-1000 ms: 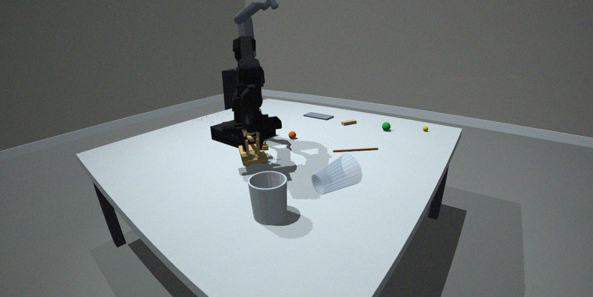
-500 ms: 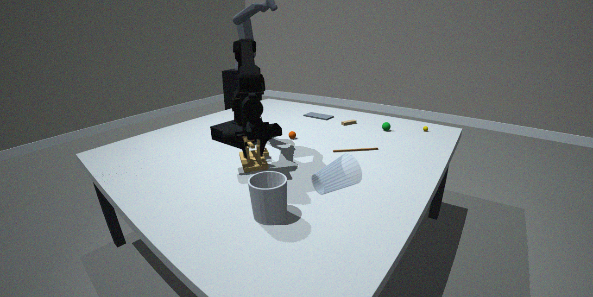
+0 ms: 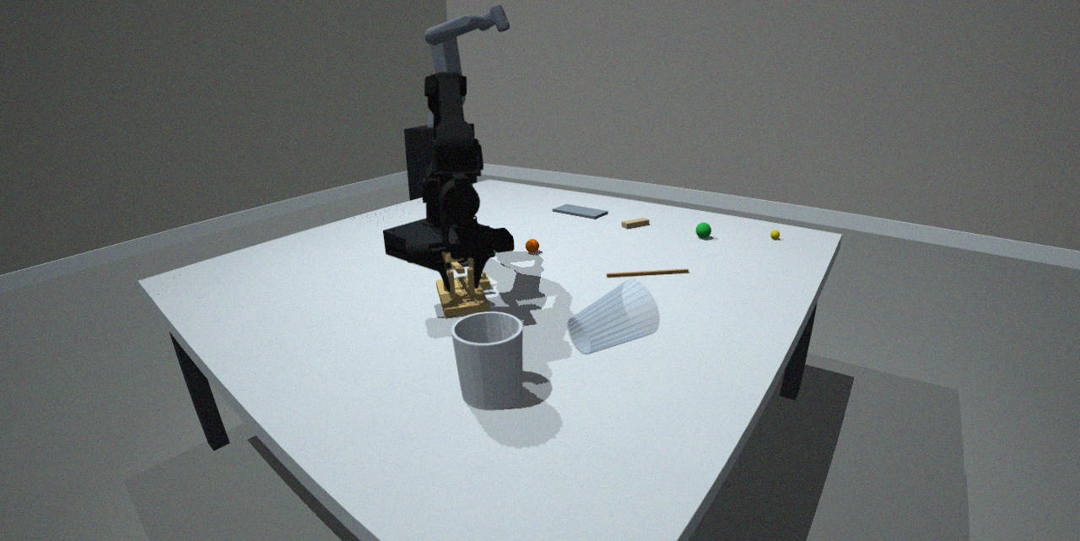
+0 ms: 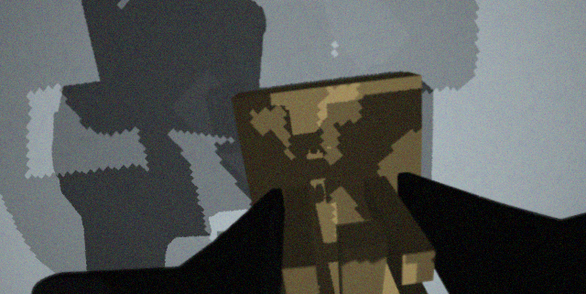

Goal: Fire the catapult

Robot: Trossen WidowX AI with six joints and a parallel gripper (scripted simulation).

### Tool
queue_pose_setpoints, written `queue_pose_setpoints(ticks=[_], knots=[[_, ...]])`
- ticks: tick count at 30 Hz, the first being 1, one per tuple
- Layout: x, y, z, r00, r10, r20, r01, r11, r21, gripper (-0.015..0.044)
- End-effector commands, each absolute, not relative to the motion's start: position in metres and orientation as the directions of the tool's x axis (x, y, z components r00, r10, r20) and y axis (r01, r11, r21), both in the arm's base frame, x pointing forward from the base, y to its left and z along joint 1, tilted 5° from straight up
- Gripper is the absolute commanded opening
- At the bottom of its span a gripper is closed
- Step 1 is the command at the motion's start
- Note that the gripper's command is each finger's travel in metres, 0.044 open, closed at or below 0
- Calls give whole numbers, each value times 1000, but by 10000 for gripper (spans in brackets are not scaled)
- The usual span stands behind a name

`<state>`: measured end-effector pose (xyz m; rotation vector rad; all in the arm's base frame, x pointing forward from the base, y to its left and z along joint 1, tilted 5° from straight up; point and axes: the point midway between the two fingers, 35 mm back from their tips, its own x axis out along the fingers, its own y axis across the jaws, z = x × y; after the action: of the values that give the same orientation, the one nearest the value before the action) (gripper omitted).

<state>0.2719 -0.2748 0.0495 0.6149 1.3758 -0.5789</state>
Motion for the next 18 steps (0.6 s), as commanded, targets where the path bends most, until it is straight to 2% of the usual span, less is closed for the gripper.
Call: queue_pose_setpoints(ticks=[1, 9, 12, 15, 18], knots=[[272, -275, 50, 109, -20, -994, 696, 715, 62, 157], [272, -275, 53, 109, -20, -994, 696, 715, 62, 368], [271, -278, 91, 109, -21, -994, 697, 715, 61, 440], [264, -275, 139, 109, -22, -994, 697, 715, 61, 440], [262, -273, 150, 109, -22, -994, 697, 714, 61, 440]])
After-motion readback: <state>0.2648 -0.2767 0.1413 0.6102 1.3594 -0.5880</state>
